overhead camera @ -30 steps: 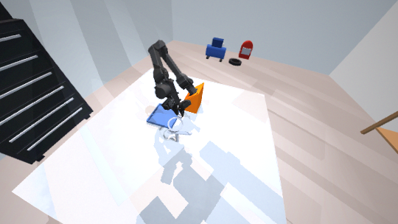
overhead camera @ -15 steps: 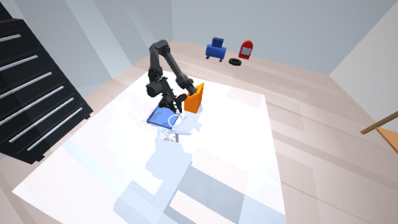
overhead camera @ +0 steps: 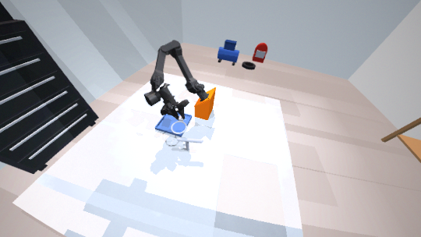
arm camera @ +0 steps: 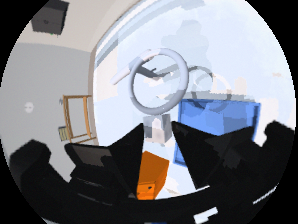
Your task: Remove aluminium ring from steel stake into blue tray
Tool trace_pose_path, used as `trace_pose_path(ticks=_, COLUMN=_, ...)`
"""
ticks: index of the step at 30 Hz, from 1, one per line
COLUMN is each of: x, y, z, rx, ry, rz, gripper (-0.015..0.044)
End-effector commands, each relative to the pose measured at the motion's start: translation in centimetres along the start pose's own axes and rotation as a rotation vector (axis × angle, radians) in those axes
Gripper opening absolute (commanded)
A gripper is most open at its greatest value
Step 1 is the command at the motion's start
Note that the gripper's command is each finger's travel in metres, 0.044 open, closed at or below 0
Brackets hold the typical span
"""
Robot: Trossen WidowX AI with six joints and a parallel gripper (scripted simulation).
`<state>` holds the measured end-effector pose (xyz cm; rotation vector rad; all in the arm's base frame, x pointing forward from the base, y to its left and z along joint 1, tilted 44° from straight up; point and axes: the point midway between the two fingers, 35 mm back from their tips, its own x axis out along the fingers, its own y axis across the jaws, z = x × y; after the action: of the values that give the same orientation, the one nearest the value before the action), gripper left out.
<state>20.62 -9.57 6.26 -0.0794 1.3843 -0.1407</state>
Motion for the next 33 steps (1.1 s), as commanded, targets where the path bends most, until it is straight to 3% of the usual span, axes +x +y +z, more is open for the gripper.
trace_pose_path(ticks=1, x=-0.6, y=-3.1, z=-1.5, rx=0.014, ry=-0.002, rz=0.019, gripper=0.0)
trace_pose_path(ticks=16, x=-3.1, y=-11.5, z=-10.4, rx=0.0, ry=-0.022, rz=0.001, gripper=0.0)
trace_pose_path(ticks=31, x=-0.8, y=-13.3, z=-11.2, rx=-0.001, ry=-0.021, rz=0.0, gripper=0.0)
trace_pose_path(ticks=33, x=-1.2, y=-13.2, z=-11.1, rx=0.002, ry=-0.016, rz=-0.007, gripper=0.0053)
